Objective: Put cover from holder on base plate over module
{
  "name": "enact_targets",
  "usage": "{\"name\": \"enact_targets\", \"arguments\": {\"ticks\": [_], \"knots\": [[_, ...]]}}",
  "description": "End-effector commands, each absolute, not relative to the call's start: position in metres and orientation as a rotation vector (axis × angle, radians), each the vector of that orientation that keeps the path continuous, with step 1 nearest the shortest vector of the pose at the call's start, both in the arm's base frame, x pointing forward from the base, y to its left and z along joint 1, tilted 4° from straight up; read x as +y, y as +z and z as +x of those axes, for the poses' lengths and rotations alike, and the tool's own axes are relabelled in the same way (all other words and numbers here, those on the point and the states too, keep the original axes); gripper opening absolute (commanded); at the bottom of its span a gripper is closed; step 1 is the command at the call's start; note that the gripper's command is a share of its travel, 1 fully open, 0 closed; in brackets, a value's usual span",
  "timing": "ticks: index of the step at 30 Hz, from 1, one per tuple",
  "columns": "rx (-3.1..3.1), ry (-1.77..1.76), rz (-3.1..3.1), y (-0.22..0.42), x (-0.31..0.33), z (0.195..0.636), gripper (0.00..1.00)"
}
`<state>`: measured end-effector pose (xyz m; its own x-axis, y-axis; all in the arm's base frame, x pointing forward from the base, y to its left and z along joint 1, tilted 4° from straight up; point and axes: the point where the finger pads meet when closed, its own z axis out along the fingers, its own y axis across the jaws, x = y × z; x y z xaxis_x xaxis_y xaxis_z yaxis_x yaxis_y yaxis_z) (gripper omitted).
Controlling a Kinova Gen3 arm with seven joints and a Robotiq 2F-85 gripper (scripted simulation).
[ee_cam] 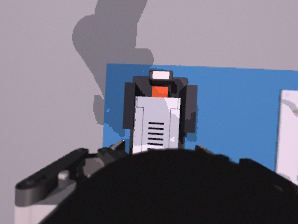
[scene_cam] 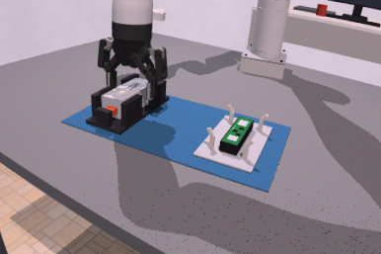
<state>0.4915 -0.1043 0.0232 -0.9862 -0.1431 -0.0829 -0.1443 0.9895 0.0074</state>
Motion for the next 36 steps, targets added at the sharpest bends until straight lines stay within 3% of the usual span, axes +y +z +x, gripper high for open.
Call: {"name": "enact_targets", "arguments": {"ticks": [1, 36], "knots": [[3.064, 0.018, -0.212, 0.0161, -0.1083, 0.4880, 1.00], [3.064, 0.018, -0.212, 0.0089, -0.1082, 0.4886, 1.00]]}}
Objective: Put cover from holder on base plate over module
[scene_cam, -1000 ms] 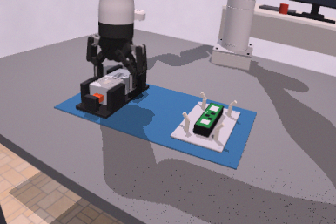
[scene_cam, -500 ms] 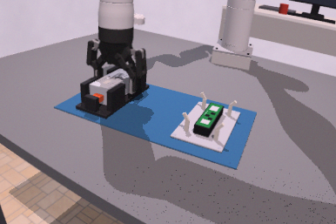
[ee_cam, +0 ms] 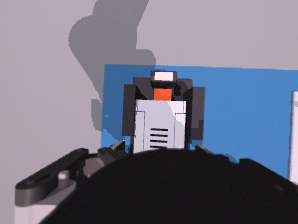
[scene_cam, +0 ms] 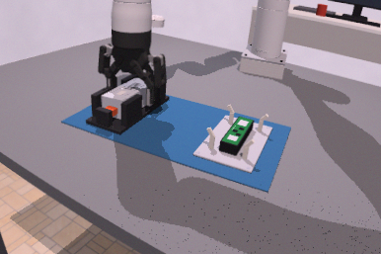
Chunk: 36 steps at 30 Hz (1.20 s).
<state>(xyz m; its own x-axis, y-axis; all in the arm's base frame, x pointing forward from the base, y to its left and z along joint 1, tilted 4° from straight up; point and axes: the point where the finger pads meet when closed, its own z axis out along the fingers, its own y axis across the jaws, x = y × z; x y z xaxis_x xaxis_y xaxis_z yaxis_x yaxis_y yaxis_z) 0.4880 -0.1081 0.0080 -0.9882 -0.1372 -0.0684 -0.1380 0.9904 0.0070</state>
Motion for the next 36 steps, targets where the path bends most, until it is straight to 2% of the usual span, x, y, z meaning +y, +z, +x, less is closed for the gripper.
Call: {"name": "enact_targets", "arguments": {"ticks": [1, 3, 4, 36], "knots": [[3.064, 0.018, -0.212, 0.0089, -0.1082, 0.4886, 1.00], [3.064, 0.018, -0.212, 0.0089, -0.1082, 0.4886, 1.00], [3.064, 0.018, -0.212, 0.0089, -0.1082, 0.4886, 0.70], [3.064, 0.018, -0.212, 0.0089, -0.1082, 0.4886, 0.70]]}}
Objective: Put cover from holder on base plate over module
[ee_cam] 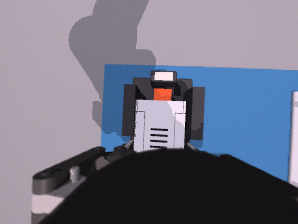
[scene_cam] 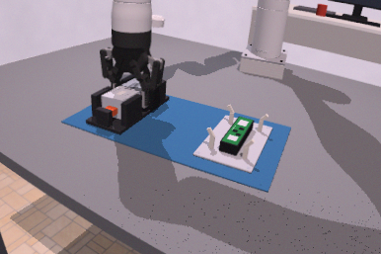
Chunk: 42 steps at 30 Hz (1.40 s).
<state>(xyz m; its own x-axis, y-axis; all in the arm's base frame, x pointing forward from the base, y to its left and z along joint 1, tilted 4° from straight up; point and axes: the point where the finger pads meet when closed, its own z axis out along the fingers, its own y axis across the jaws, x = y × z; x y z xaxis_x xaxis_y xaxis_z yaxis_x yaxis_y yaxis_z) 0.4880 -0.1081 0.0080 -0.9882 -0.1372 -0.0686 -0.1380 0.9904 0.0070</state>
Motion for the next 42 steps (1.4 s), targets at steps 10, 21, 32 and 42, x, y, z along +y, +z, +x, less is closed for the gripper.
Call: {"name": "enact_targets", "arguments": {"ticks": [10, 21, 32, 42], "knots": [[3.064, 0.018, -0.212, 0.0089, -0.1082, 0.4886, 0.00], [3.063, 0.015, -0.211, 0.0098, -0.1095, 0.4889, 0.00], [3.063, 0.015, -0.211, 0.0098, -0.1095, 0.4889, 0.00], [3.063, 0.015, -0.211, 0.0098, -0.1096, 0.4888, 0.00]]}}
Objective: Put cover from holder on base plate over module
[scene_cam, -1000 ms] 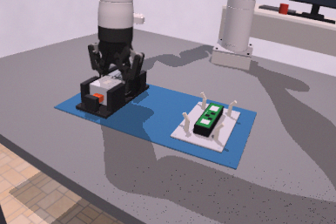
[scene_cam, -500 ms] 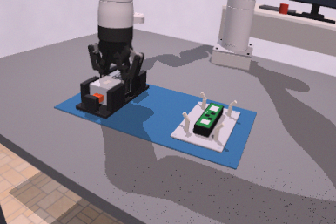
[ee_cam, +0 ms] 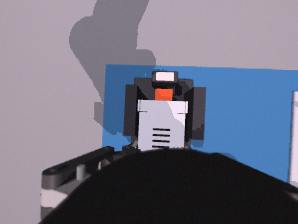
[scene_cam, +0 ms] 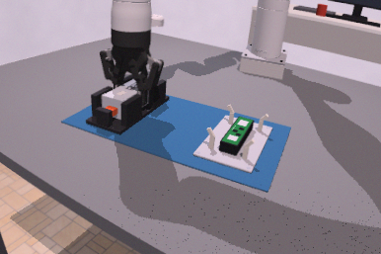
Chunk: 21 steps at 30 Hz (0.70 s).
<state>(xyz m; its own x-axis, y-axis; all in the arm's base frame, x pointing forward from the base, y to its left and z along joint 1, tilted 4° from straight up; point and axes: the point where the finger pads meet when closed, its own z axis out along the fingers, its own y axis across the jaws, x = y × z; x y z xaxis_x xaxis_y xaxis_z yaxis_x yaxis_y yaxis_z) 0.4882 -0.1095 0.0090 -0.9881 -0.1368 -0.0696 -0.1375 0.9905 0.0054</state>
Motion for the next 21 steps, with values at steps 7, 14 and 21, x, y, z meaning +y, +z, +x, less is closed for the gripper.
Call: {"name": "enact_targets", "arguments": {"ticks": [7, 14, 21], "knots": [[3.063, 0.015, -0.211, 0.010, -0.110, 0.489, 0.00], [3.063, 0.015, -0.211, 0.022, -0.110, 0.488, 0.00], [3.063, 0.015, -0.211, 0.040, -0.110, 0.487, 0.00]]}}
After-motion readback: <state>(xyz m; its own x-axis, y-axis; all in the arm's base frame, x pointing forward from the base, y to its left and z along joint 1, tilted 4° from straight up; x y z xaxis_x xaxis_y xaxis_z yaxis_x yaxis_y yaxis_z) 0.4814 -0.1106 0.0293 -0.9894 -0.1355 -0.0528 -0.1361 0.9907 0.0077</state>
